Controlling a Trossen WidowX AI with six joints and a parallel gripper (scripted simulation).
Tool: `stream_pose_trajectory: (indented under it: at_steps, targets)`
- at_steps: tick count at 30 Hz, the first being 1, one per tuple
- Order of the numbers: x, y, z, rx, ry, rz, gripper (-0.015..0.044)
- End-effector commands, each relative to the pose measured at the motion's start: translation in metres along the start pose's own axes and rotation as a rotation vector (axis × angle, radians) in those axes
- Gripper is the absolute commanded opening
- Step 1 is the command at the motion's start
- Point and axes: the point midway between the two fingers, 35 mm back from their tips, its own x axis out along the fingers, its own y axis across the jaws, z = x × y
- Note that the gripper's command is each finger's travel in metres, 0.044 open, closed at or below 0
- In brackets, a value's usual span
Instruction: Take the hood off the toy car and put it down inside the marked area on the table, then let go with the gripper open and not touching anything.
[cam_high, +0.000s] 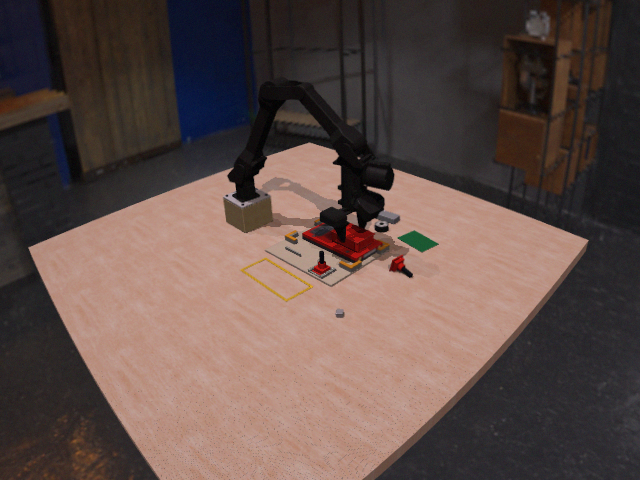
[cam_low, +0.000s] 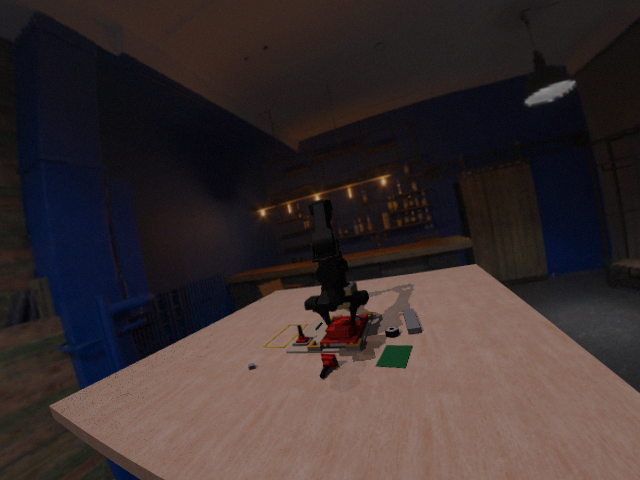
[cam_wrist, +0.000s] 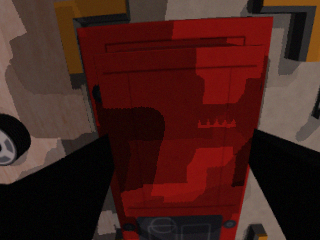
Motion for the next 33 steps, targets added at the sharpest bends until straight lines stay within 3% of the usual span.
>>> stream_pose_trajectory:
  at_steps: [1, 33]
  targets:
    - [-0.006, 0.001, 0.002, 0.0, -0.006, 0.003, 0.0]
    - [-0.034, 0.001, 0.002, 0.0, -0.005, 0.001, 0.0]
